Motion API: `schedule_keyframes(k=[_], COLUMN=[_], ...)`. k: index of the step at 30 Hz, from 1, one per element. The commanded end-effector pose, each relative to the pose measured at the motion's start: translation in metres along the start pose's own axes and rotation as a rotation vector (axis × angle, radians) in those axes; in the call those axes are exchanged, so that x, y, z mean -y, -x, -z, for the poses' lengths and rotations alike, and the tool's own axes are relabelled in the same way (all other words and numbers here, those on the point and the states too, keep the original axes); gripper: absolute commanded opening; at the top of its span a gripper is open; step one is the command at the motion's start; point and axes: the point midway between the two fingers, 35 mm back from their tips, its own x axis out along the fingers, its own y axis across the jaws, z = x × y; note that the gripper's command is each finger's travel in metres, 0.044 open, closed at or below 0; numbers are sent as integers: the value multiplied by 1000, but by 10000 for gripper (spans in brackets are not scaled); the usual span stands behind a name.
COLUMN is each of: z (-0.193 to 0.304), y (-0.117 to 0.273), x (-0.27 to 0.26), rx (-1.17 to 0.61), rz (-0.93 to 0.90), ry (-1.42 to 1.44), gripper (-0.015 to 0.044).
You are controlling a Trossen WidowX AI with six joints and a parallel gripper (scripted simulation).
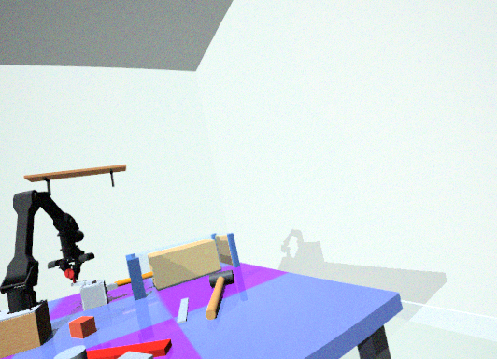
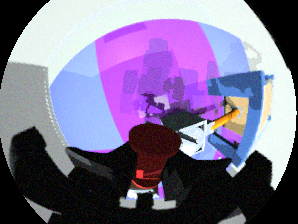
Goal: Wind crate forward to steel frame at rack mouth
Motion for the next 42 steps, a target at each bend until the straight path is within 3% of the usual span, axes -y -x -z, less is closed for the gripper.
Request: schedule_keyframes(k=[1, 42], z=[15, 58], y=[0, 0], x=[-4, -2], rx=[-33, -37], rz=[-8, -8], ry=[1, 1], gripper=[0, 0])
